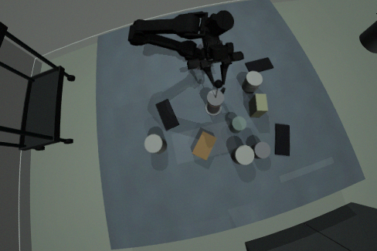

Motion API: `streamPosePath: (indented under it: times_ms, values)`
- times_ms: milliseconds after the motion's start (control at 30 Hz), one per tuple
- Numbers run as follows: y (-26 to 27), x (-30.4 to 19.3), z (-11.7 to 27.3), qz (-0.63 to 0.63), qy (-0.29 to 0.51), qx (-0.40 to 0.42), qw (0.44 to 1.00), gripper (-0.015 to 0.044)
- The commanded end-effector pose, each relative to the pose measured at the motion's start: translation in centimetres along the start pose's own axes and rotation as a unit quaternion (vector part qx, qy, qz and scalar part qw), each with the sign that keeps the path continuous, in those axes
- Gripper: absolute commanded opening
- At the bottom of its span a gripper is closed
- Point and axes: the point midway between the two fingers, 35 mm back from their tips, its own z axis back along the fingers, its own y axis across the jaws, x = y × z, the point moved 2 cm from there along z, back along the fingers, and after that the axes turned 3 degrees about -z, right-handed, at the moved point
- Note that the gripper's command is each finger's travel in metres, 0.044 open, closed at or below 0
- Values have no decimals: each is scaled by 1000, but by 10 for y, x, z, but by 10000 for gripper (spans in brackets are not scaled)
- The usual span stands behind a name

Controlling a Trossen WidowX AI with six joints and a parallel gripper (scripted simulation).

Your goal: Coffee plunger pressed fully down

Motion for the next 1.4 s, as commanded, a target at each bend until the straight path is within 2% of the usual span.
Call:
streamPosePath:
  times_ms: [0, 1367]
  values:
    - [0, 0, 0, 1, 0, 1, 1000, 125]
    - [3, -47, -34, -1, 6, 4, 1000, 125]
